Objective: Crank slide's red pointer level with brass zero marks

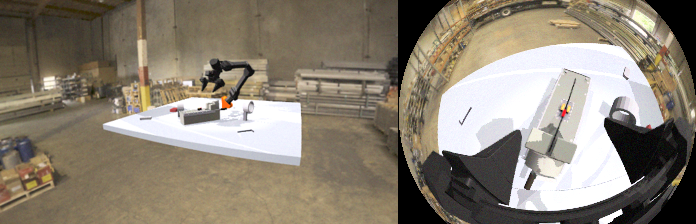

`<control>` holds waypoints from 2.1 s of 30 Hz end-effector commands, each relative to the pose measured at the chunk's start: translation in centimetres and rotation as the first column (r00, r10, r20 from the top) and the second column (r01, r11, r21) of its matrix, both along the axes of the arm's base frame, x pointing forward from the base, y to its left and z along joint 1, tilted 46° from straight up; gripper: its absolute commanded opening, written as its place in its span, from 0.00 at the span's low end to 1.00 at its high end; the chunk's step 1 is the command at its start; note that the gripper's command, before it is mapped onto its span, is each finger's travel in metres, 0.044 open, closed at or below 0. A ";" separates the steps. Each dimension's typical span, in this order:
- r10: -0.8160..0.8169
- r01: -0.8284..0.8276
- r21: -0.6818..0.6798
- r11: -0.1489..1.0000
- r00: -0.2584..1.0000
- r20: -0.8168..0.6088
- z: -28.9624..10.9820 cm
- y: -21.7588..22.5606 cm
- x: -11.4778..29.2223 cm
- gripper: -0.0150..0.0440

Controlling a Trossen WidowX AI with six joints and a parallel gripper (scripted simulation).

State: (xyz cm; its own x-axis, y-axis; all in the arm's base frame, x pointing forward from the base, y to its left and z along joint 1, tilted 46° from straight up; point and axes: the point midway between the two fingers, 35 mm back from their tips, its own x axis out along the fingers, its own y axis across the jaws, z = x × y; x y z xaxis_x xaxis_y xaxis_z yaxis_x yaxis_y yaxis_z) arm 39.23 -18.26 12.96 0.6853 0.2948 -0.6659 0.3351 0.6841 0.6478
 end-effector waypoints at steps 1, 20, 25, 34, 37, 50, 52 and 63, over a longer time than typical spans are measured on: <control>-0.088 0.091 0.025 0.996 0.992 -0.087 1.3 1.8 -0.9 1.00; -0.387 0.406 0.023 0.913 0.884 -0.264 6.1 7.0 -5.1 1.00; -0.386 0.406 0.022 0.914 0.883 -0.266 4.9 8.1 -4.7 1.00; -0.386 0.406 0.022 0.914 0.883 -0.266 2.0 11.1 -4.0 1.00; -0.386 0.406 0.023 0.914 0.884 -0.265 1.0 12.1 -3.9 1.00; -0.386 0.406 0.027 0.913 0.884 -0.263 -1.1 14.4 -3.7 1.00; -0.386 0.406 0.027 0.913 0.884 -0.263 -1.3 14.6 -3.6 1.00; -0.385 0.406 0.027 0.913 0.884 -0.264 -2.6 15.9 -3.3 1.00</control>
